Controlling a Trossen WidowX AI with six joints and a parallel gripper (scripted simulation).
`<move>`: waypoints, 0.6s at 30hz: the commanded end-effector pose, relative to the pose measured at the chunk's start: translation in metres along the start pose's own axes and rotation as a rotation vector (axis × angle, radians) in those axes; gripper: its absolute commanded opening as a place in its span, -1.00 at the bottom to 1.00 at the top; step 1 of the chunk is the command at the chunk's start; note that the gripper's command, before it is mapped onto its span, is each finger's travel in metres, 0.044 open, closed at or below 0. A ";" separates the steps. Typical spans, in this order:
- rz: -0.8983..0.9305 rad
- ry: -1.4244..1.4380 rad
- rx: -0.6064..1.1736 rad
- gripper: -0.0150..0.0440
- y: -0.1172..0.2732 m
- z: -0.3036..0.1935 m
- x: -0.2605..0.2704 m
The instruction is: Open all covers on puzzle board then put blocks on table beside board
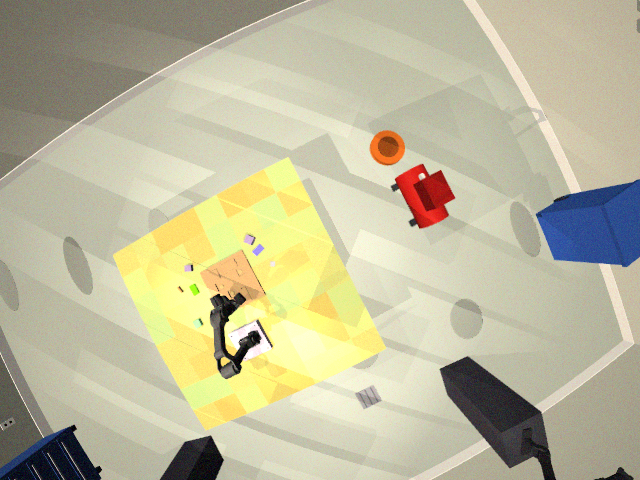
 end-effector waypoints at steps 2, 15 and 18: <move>-0.001 -0.137 0.002 -0.49 0.001 -0.002 0.001; 0.000 -0.124 0.001 -0.49 -0.005 -0.002 0.001; 0.000 -0.131 0.002 -0.49 -0.008 -0.002 0.001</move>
Point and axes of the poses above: the point midway between the two fingers, 35 mm back from their tips, its own y axis back along the fingers, its own x axis across the jaws, z = x × y, the point moved 5 cm from there along y, back along the fingers, and after that the axes turned 9 degrees about y, right-handed, at the moved point
